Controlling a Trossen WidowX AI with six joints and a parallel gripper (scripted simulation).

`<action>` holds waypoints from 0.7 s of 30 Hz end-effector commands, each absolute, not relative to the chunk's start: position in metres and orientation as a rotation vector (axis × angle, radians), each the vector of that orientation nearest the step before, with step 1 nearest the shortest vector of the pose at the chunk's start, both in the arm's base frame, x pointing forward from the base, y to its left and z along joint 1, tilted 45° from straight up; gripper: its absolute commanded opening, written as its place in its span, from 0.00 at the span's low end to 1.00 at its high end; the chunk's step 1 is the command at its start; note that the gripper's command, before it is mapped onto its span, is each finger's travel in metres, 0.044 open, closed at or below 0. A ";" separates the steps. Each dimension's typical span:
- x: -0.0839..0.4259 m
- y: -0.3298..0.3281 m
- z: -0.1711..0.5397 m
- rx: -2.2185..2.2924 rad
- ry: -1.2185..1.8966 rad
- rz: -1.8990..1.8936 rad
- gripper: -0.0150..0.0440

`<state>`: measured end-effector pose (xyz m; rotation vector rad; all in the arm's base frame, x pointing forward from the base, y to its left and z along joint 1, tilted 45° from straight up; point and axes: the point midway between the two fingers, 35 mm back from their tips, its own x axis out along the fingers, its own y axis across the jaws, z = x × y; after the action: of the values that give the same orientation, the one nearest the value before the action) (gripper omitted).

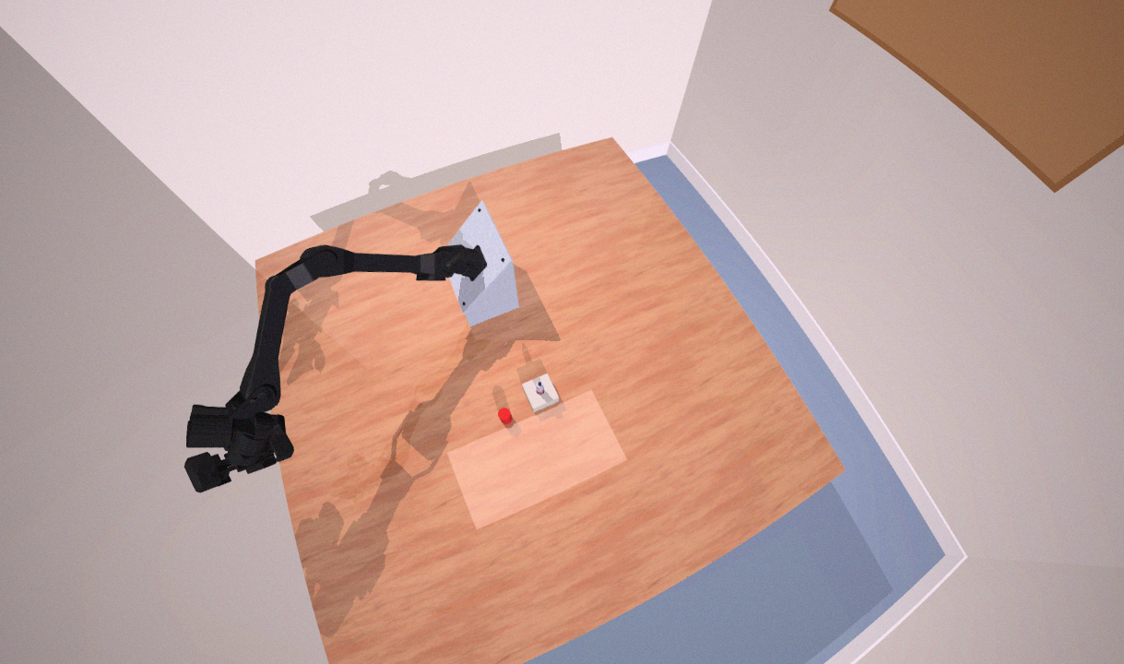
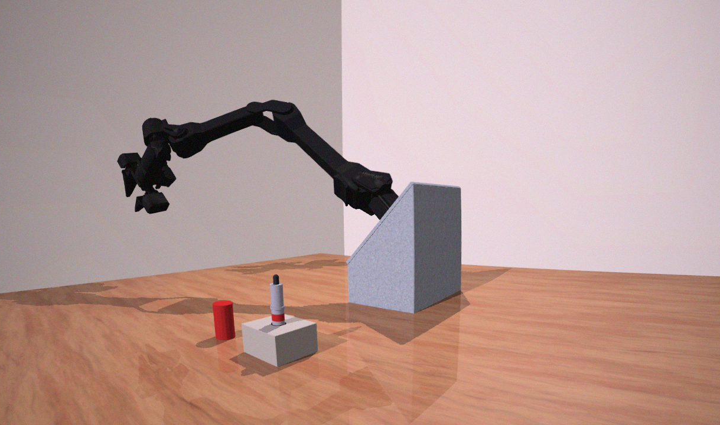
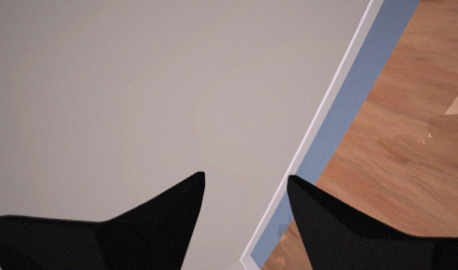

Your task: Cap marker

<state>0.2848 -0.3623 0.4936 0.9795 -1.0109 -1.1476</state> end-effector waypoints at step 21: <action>0.430 -0.177 0.181 0.538 0.456 -1.199 0.67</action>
<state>0.4323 -0.2094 0.2221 0.6515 0.2642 -1.2165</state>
